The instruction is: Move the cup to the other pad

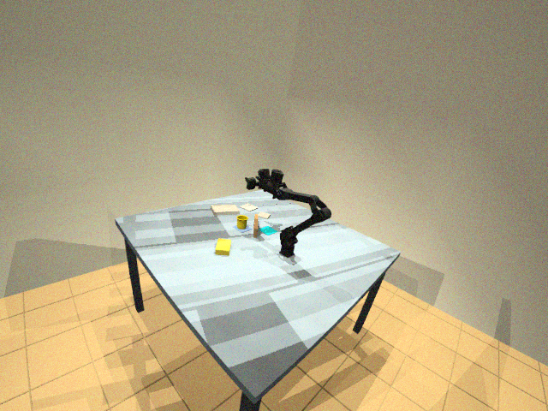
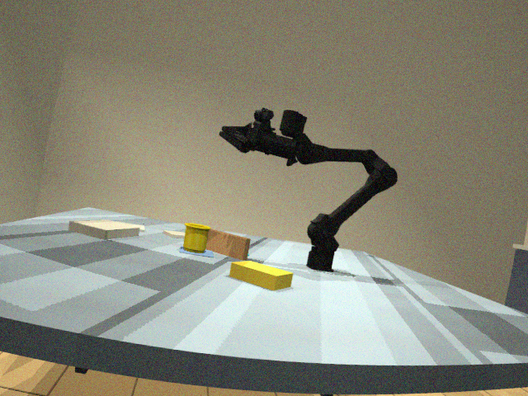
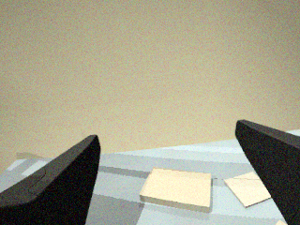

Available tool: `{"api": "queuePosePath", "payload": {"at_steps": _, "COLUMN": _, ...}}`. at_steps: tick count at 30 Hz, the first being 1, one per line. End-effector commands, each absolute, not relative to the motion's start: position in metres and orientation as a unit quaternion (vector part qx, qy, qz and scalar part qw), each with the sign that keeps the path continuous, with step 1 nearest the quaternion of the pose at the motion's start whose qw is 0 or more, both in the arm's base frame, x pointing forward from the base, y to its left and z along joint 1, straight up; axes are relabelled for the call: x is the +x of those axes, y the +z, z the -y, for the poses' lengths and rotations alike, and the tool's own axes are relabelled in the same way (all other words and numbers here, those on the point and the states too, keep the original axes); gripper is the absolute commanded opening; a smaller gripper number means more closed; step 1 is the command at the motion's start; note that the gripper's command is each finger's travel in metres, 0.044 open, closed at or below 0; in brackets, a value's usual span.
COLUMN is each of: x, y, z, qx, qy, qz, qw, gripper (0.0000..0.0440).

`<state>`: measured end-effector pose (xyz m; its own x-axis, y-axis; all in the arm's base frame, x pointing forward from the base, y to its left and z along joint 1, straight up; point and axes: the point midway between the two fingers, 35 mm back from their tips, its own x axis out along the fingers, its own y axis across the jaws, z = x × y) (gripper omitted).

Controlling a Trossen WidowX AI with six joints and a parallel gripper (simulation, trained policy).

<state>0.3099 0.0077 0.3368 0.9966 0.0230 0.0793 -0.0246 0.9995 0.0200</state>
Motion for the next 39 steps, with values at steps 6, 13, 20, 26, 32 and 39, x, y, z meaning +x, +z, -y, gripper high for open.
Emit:
{"api": "queuePosePath", "payload": {"at_steps": 6, "x": 0.312, "y": 0.342, "z": -0.005, "qx": 0.018, "qy": 0.004, "qz": 0.029, "qw": 0.999, "gripper": 0.0243}}
{"api": "queuePosePath", "payload": {"at_steps": 13, "x": 0.318, "y": 0.344, "z": -0.002, "qx": 0.037, "qy": -0.006, "qz": 0.003, "qw": 0.999, "gripper": 0.0103}}
{"api": "queuePosePath", "payload": {"at_steps": 20, "x": 0.327, "y": 0.349, "z": -0.002, "qx": 0.069, "qy": -0.006, "qz": -0.023, "qw": 0.997, "gripper": 0.0133}}
{"api": "queuePosePath", "payload": {"at_steps": 26, "x": 0.336, "y": 0.352, "z": -0.004, "qx": 0.1, "qy": -0.007, "qz": -0.048, "qw": 0.994, "gripper": 0.0144}}
{"api": "queuePosePath", "payload": {"at_steps": 32, "x": 0.344, "y": 0.354, "z": -0.006, "qx": 0.132, "qy": -0.009, "qz": -0.073, "qw": 0.989, "gripper": 0.0149}}
{"api": "queuePosePath", "payload": {"at_steps": 39, "x": 0.353, "y": 0.355, "z": -0.008, "qx": 0.172, "qy": -0.014, "qz": -0.105, "qw": 0.98, "gripper": 0.0155}}
